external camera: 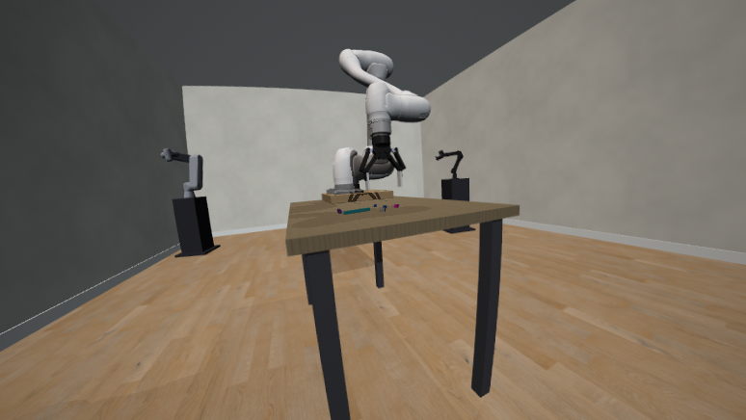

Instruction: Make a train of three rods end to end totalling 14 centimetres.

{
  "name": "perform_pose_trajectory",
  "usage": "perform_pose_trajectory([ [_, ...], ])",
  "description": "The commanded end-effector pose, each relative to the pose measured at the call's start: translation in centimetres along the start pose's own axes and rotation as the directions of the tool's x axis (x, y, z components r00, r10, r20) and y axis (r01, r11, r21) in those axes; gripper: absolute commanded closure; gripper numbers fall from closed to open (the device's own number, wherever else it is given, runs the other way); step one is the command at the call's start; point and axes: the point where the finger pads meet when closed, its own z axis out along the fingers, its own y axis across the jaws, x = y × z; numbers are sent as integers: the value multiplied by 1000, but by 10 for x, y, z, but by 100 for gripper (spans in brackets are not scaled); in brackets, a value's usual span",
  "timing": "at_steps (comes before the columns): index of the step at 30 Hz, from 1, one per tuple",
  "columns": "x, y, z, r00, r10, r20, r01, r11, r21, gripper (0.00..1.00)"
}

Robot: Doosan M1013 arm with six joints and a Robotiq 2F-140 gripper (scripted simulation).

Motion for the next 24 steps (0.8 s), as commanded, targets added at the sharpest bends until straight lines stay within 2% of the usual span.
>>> perform_pose_trajectory([
  [1, 1, 0, 1, 986, 166, 4, -166, 986, -11, 0],
  [5, 1, 0, 1, 945, 327, 2, -327, 945, -11, 0],
  [7, 1, 0, 1, 945, 327, 2, -327, 945, -11, 0],
  [9, 1, 0, 1, 894, 448, 1, -448, 894, -12, 0],
  [17, 1, 1, 0, 718, 696, -3, -696, 718, -11, 0],
  [24, 1, 1, 0, 703, 711, -3, -711, 703, -11, 0],
])
